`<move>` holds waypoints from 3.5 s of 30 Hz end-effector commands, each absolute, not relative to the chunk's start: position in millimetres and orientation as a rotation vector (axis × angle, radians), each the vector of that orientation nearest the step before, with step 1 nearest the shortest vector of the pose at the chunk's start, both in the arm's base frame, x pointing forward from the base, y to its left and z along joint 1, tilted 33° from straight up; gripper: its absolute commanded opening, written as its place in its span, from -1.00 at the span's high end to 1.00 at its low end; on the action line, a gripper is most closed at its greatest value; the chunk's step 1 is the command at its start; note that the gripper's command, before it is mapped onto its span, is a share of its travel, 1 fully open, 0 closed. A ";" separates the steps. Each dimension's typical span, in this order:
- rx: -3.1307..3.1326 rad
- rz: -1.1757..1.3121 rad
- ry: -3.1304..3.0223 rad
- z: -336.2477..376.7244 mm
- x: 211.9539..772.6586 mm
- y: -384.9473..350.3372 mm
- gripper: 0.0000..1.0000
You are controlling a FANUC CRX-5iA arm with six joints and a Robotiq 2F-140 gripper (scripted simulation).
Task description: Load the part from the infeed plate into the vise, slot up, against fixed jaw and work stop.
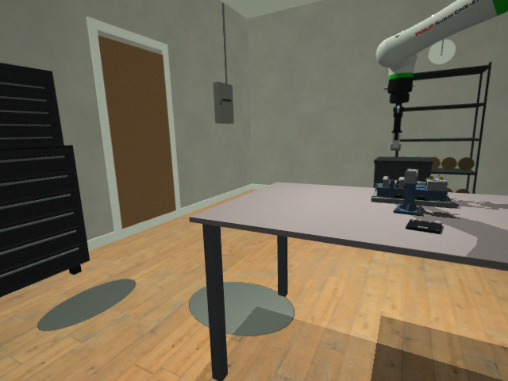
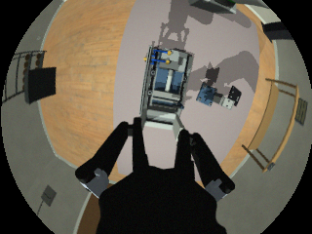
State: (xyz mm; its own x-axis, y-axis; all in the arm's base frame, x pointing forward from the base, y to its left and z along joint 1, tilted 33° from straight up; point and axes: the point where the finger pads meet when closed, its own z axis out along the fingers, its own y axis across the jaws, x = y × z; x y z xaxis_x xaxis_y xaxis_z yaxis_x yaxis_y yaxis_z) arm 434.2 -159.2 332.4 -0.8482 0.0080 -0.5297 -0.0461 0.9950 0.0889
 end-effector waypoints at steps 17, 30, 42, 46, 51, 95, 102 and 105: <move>-0.026 0.132 2.580 332.7 434.3 -159.5 1.00; -0.026 0.132 2.580 332.7 434.3 -159.5 1.00; -0.026 0.132 2.580 332.5 434.4 -159.4 1.00; -0.026 0.132 2.580 332.2 434.6 -159.4 1.00; -0.025 0.132 2.580 330.8 435.5 -159.2 1.00; -0.025 0.132 2.580 279.9 467.5 -153.2 1.00; -0.025 0.132 2.580 272.5 472.2 -152.3 1.00; -0.025 0.132 2.580 268.5 474.8 -151.9 1.00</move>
State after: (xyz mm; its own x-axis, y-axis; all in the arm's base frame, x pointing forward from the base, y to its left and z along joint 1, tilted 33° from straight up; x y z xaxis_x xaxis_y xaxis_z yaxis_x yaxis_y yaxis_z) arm 473.1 -152.0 270.8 -0.8482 0.0089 -0.5297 -0.0454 0.9950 0.0894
